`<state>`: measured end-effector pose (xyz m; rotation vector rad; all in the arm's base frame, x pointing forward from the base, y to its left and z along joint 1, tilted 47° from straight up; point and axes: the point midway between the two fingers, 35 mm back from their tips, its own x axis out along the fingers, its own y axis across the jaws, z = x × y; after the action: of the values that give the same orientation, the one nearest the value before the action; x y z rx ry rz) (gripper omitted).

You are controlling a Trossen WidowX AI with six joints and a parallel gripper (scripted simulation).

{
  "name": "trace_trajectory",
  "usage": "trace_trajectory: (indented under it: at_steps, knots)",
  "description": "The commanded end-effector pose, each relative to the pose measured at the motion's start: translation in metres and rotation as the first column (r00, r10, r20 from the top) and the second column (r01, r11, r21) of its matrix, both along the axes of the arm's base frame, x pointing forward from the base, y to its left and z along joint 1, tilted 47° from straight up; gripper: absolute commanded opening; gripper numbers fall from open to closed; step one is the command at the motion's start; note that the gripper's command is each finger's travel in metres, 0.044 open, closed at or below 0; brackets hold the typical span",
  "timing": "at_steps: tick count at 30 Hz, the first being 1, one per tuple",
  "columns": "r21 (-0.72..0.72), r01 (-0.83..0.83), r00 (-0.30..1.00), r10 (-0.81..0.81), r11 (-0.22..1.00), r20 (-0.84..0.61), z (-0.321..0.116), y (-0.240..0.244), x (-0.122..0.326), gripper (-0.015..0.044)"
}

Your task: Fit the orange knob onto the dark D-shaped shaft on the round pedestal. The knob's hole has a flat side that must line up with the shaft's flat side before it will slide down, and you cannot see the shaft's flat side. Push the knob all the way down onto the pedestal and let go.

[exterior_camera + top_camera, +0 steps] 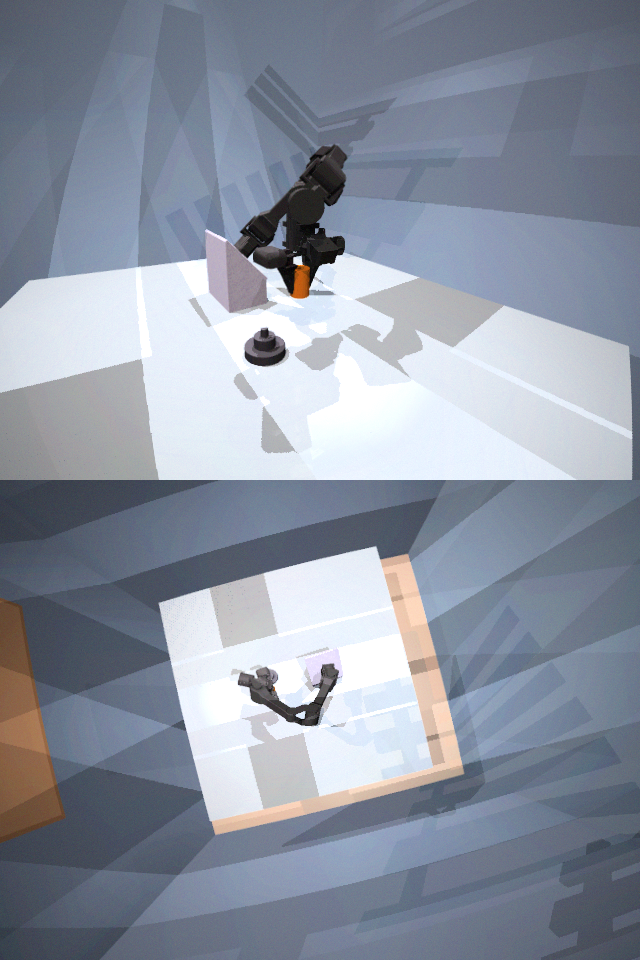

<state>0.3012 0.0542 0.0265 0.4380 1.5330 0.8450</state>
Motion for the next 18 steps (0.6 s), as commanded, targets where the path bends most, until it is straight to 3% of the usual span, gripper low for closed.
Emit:
trace_trajectory:
  at_steps: [1, 18]
  knots:
    - [-0.005, 0.001, 1.0, -0.001, 1.0, 0.013, -0.011, -0.008, 0.005, 0.0]
    - [-0.006, -0.001, 1.0, 0.001, 1.0, 0.011, -0.06, -0.032, 0.011, 0.0]
